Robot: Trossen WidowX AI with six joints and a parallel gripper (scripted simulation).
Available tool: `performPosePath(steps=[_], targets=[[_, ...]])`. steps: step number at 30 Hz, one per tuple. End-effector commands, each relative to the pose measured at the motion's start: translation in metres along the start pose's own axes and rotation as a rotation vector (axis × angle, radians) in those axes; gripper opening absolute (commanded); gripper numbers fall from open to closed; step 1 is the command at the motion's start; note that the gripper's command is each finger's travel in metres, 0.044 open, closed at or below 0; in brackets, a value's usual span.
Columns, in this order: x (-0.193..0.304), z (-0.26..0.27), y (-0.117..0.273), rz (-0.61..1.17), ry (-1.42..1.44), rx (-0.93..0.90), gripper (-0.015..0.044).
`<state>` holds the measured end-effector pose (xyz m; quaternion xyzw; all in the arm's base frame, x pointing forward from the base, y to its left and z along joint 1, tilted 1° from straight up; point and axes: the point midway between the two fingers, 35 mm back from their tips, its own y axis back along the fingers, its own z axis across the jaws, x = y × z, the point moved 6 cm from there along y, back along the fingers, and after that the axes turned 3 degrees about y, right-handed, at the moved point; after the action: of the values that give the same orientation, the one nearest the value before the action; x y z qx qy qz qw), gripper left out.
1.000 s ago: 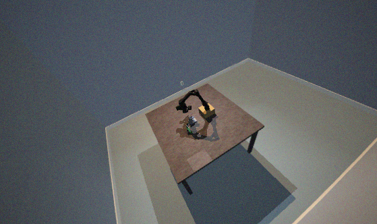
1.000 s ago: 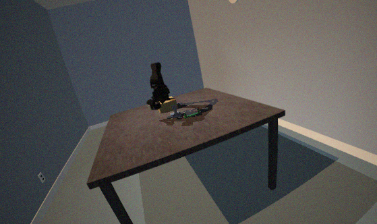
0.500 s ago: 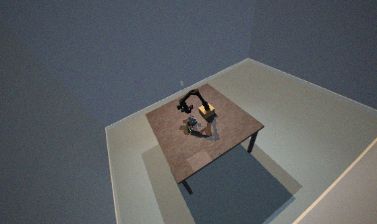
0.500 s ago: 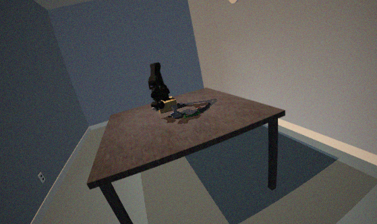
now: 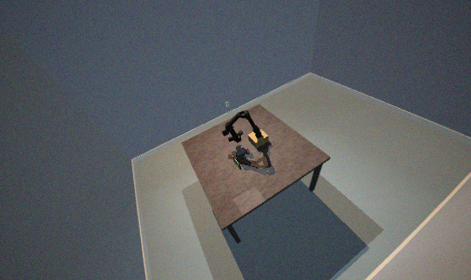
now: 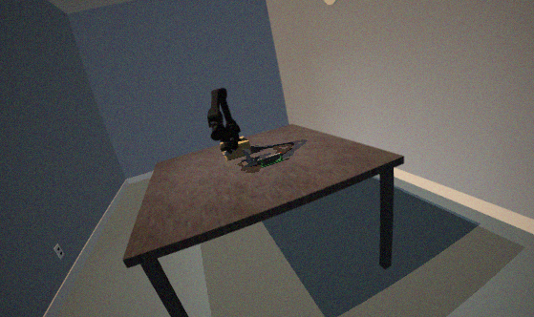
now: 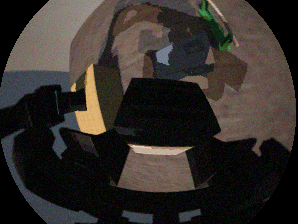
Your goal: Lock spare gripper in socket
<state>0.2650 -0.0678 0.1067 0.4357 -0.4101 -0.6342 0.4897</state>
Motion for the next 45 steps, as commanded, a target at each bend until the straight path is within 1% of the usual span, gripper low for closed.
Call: performPosePath(steps=[1, 16, 31, 40, 45], targets=[[-0.004, 0.005, 0.003, -0.068, 0.052, 0.013, 0.0000], [-0.019, 0.021, 0.004, -0.391, 0.281, 0.100, 0.0000], [-0.032, 0.033, 0.014, -0.679, 0.477, 0.308, 0.0000], [-0.037, 0.039, 0.024, -0.817, 0.570, 0.483, 0.0000], [-0.037, 0.039, 0.025, -0.826, 0.576, 0.497, 0.0000]])
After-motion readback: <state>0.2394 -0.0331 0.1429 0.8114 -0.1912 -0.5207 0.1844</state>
